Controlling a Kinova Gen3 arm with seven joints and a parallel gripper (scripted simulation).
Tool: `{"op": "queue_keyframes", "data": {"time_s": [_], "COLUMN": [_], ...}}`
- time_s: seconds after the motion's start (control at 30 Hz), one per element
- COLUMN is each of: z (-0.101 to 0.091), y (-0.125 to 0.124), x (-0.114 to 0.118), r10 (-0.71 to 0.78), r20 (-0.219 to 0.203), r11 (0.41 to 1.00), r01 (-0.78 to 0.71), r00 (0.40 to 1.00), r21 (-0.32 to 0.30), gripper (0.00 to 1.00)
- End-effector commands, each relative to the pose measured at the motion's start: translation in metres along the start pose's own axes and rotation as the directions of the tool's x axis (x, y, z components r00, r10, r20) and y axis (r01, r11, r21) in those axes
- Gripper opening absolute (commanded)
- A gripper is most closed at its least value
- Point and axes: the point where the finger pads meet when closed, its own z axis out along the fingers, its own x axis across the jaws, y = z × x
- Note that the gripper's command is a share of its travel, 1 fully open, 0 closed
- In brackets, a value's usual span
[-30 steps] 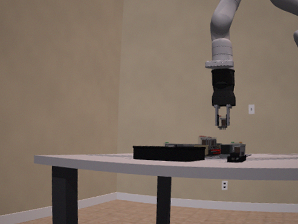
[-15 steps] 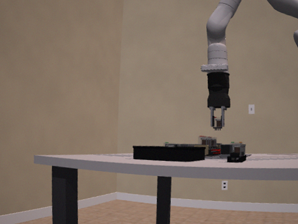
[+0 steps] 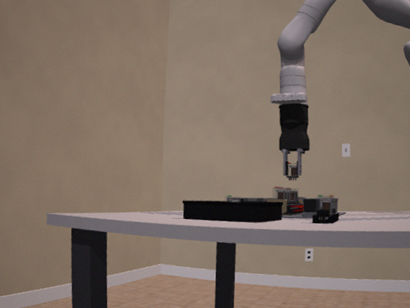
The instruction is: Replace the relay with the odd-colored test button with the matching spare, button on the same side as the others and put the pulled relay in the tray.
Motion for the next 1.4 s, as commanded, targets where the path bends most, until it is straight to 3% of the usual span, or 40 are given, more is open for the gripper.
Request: {"op": "queue_keyframes", "data": {"time_s": [0.0, 0.37, 1.37], "z": [0.002, 0.002, 0.003], "y": [0.005, 0.028, 0.015], "x": [0.009, 0.024, 0.018], "r10": [0.005, 0.005, 0.007], "r20": [-0.005, -0.005, -0.006], "r11": [1.000, 1.000, 1.000], "r01": [-0.005, -0.005, -0.007], "r00": [1.000, 1.000, 1.000], "r21": [0.012, 0.008, 0.019], "gripper": [0.00, 0.00, 0.00]}}
